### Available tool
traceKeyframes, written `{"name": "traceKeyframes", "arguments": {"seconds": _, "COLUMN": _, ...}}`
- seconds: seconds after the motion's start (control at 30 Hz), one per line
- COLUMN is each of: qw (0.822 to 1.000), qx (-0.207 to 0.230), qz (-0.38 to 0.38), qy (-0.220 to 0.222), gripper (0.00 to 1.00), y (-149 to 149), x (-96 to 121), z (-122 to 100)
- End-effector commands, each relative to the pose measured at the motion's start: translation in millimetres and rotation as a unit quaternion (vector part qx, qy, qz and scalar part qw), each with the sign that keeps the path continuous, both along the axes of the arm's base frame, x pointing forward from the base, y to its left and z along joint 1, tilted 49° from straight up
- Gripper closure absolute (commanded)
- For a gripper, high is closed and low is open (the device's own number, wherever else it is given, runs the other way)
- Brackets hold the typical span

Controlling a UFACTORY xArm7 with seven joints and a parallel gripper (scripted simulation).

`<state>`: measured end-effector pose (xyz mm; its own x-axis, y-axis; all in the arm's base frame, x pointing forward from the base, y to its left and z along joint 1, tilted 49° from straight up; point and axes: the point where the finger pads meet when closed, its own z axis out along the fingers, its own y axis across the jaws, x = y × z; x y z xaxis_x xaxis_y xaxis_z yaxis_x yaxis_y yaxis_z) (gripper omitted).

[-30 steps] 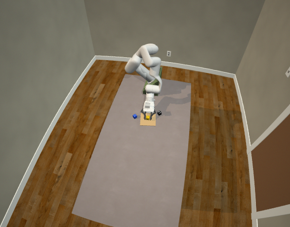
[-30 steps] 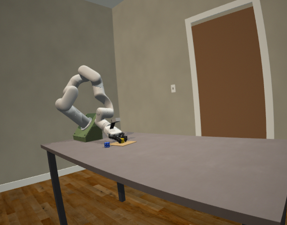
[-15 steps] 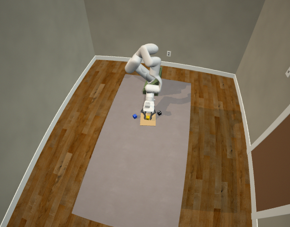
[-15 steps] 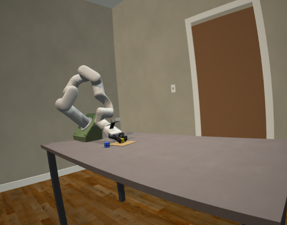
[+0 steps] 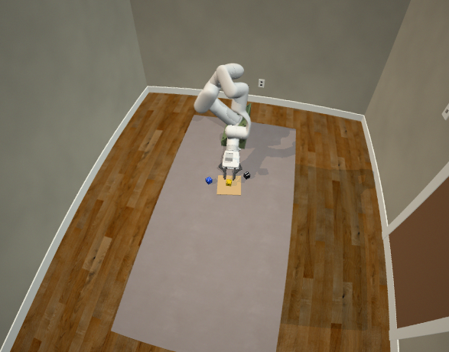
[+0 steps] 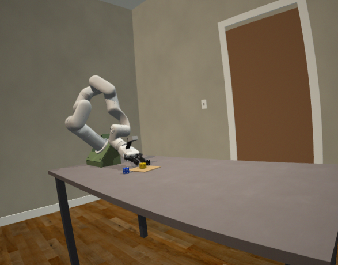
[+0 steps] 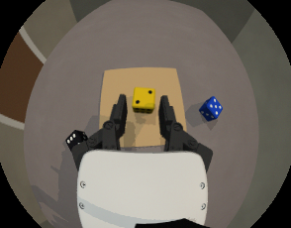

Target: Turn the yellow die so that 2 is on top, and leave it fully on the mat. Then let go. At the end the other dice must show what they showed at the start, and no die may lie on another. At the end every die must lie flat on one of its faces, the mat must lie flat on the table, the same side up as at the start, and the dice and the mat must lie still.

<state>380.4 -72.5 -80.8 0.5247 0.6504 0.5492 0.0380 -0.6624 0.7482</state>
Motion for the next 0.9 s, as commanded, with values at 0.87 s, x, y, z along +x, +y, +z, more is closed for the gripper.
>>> {"name": "traceKeyframes", "arguments": {"seconds": 0.87, "qw": 1.0, "qx": 0.001, "qz": 0.001, "qy": -0.001, "gripper": 0.53, "y": 48.5, "x": -6.6, "z": 42.7}}
